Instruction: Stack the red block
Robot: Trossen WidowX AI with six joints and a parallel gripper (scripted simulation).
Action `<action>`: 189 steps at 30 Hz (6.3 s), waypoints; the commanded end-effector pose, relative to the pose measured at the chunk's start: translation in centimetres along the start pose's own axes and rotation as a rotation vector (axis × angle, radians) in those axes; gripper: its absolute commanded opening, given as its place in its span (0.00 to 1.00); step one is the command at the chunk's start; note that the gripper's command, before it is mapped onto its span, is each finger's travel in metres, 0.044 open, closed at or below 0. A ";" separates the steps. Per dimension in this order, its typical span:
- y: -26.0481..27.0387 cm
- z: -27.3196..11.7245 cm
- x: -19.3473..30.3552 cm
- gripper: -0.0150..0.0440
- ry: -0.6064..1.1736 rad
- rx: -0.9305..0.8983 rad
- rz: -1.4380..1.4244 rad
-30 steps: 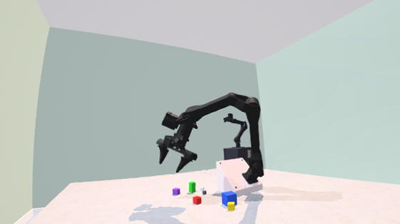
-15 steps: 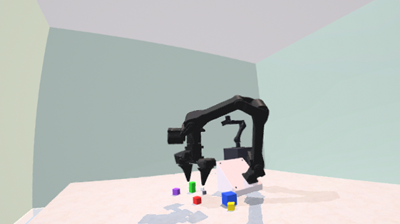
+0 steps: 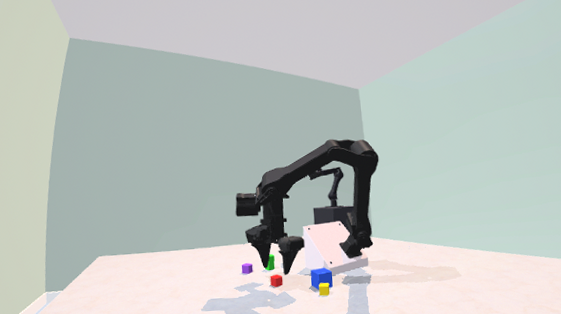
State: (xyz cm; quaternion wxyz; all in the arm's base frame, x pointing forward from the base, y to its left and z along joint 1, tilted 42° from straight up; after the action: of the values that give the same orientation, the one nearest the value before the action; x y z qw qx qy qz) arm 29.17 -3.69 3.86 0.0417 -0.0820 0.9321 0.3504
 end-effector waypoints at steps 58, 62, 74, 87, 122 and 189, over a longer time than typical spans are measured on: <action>0.0 -0.4 0.1 0.25 0.002 -0.004 0.005; 0.0 -2.5 0.1 0.25 0.002 -0.003 0.006; 0.0 -8.4 0.1 0.25 0.004 -0.002 0.006; -2.2 -8.7 0.9 0.25 -0.004 -0.001 0.016; -13.9 -4.9 8.8 0.25 0.006 0.008 0.007; -13.9 -1.8 8.7 1.00 0.008 0.008 0.002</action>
State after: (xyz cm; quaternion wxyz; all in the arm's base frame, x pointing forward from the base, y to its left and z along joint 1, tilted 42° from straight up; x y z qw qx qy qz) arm 23.06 -16.28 -4.89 0.0382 -0.0820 0.9337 0.3464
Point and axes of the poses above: the point midway between the two fingers, 35 mm back from their tips, its own z axis out along the fingers, its own y axis across the jaws, x = y × z, the point moved 3 cm from there along -z, back along the fingers
